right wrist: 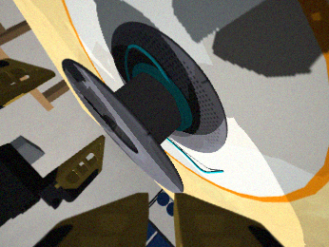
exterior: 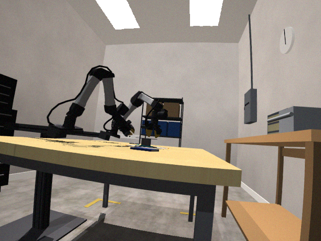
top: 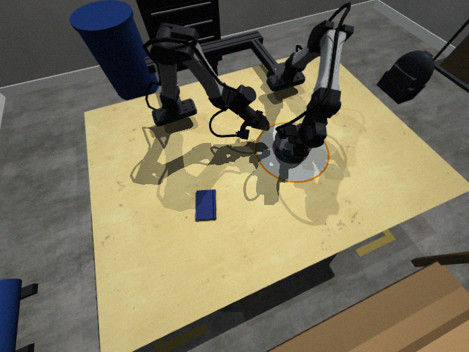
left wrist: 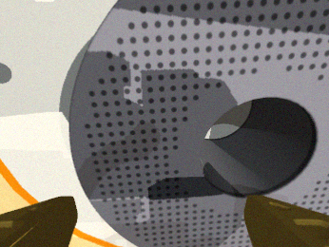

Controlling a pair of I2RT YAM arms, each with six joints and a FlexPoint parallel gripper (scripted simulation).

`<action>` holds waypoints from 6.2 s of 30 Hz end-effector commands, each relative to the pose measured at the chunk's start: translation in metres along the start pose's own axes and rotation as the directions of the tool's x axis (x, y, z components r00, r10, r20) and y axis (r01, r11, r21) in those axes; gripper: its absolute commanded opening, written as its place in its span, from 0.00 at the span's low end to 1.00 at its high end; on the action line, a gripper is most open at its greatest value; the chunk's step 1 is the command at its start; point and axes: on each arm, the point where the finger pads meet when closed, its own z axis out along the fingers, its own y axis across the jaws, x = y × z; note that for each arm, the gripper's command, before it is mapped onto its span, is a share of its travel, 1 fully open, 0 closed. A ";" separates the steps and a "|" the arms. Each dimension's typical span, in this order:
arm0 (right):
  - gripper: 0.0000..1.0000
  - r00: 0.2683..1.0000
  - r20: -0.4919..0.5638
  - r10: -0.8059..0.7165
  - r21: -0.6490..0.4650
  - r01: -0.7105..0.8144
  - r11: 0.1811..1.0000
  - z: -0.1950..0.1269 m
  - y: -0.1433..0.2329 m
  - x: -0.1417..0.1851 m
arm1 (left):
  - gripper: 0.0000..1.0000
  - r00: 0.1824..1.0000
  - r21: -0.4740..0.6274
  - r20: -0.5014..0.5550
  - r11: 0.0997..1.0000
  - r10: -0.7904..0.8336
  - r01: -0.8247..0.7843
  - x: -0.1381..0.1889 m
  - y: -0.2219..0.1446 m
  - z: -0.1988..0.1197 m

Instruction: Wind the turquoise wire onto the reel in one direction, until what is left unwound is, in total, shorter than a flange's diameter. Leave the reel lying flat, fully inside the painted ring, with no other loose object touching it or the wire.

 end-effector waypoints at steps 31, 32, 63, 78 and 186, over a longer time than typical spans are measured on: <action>0.15 0.998 0.031 -0.052 0.050 0.050 0.997 -0.061 0.008 0.006 | 0.82 1.000 -0.053 -0.016 0.999 0.002 -0.003 0.003 0.007 -0.023; 0.15 0.998 0.033 -0.056 0.055 0.054 0.997 -0.066 0.008 0.007 | 0.82 1.000 -0.053 -0.016 0.999 0.002 -0.003 0.003 0.007 -0.023; 0.15 0.984 0.068 -0.164 0.158 0.152 0.976 -0.164 0.038 0.022 | 0.82 1.000 -0.053 -0.016 0.999 0.002 -0.003 0.003 0.007 -0.023; 0.15 0.985 0.069 -0.161 0.160 0.148 0.976 -0.156 0.040 0.025 | 0.82 1.000 -0.053 -0.016 0.999 0.002 -0.003 0.003 0.007 -0.023; 0.15 0.985 0.069 -0.158 0.160 0.145 0.976 -0.154 0.043 0.027 | 0.82 0.975 -0.712 -0.221 0.685 -0.009 -0.155 -0.024 -0.105 -0.174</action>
